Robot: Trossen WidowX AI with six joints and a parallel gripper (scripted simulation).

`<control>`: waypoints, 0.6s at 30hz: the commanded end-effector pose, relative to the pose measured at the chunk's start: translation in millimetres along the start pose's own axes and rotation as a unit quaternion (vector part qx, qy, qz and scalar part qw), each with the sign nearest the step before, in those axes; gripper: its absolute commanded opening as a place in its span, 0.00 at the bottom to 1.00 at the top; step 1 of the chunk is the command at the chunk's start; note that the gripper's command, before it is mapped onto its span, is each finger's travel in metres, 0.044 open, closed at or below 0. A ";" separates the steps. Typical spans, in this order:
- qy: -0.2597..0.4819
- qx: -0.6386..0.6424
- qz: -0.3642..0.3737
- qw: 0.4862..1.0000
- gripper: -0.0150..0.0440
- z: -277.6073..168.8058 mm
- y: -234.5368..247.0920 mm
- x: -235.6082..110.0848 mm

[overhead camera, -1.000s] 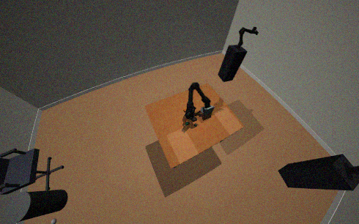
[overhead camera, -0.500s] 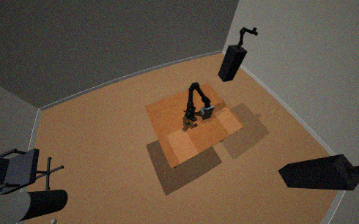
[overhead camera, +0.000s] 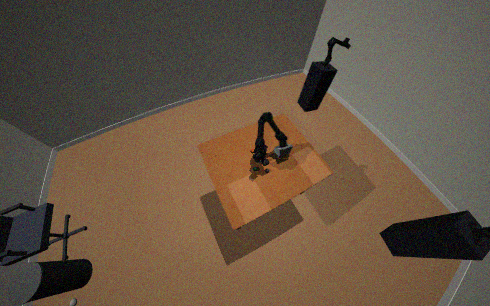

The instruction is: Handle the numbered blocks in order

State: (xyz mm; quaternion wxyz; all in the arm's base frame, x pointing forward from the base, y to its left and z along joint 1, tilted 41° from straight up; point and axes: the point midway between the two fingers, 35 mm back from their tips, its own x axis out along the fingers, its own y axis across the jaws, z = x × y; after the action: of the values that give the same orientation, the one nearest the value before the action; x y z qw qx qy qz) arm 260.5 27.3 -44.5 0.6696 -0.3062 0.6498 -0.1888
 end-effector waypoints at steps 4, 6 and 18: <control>-0.001 0.004 0.002 1.000 0.46 1.0 -0.4 -1.6; -0.001 0.004 0.002 1.000 0.46 1.0 -0.4 -1.6; -0.001 0.004 0.002 1.000 0.46 0.9 -0.5 13.3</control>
State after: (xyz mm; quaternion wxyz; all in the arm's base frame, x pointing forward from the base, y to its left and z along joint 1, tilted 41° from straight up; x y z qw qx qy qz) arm 266.9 23.4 -48.6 0.6797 -0.2968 0.6436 -0.1889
